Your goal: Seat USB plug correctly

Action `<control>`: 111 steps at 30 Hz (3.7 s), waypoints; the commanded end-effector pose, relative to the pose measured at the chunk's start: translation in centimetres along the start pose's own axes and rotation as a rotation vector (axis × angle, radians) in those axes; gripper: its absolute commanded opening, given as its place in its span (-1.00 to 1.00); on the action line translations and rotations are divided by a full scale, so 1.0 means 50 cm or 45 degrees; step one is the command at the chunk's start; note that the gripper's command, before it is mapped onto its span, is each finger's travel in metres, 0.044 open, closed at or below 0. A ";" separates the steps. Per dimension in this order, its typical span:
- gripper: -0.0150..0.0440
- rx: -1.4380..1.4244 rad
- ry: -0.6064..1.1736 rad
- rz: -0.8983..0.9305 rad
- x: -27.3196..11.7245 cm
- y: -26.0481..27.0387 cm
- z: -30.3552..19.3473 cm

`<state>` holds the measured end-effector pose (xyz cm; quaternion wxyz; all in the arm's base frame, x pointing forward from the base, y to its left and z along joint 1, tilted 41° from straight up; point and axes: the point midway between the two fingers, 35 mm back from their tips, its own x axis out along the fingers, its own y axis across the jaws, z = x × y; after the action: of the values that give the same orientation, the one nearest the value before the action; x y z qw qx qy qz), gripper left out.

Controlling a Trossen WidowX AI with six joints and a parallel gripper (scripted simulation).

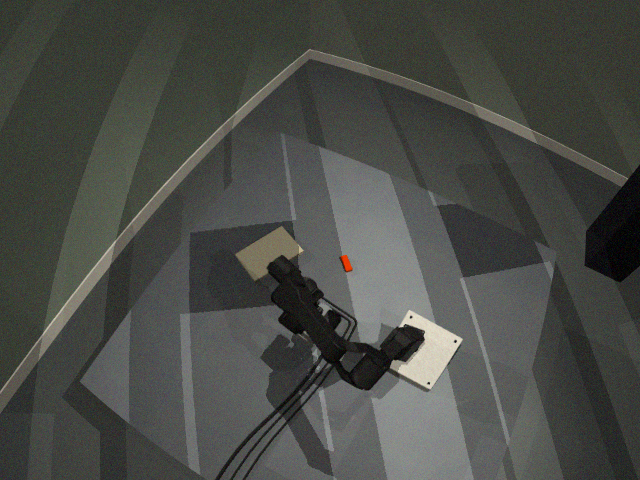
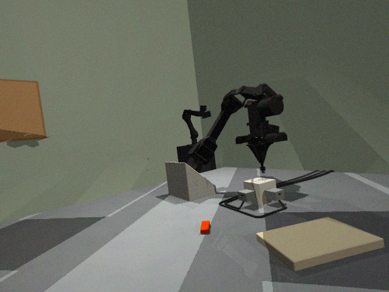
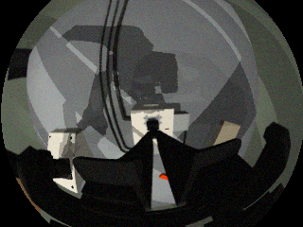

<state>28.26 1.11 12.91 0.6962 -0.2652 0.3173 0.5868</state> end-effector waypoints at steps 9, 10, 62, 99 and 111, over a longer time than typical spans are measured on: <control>-0.49 0.012 0.009 -0.001 0.003 -0.001 -0.003; -0.49 0.012 0.009 -0.001 0.003 -0.001 -0.003; -0.49 0.040 0.028 -0.002 0.015 -0.003 -0.009; -0.49 0.059 0.041 -0.002 0.024 -0.004 -0.014; -0.49 0.059 0.041 -0.002 0.027 -0.004 -0.014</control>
<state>28.48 1.48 11.53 0.6971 -0.2593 0.3389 0.5761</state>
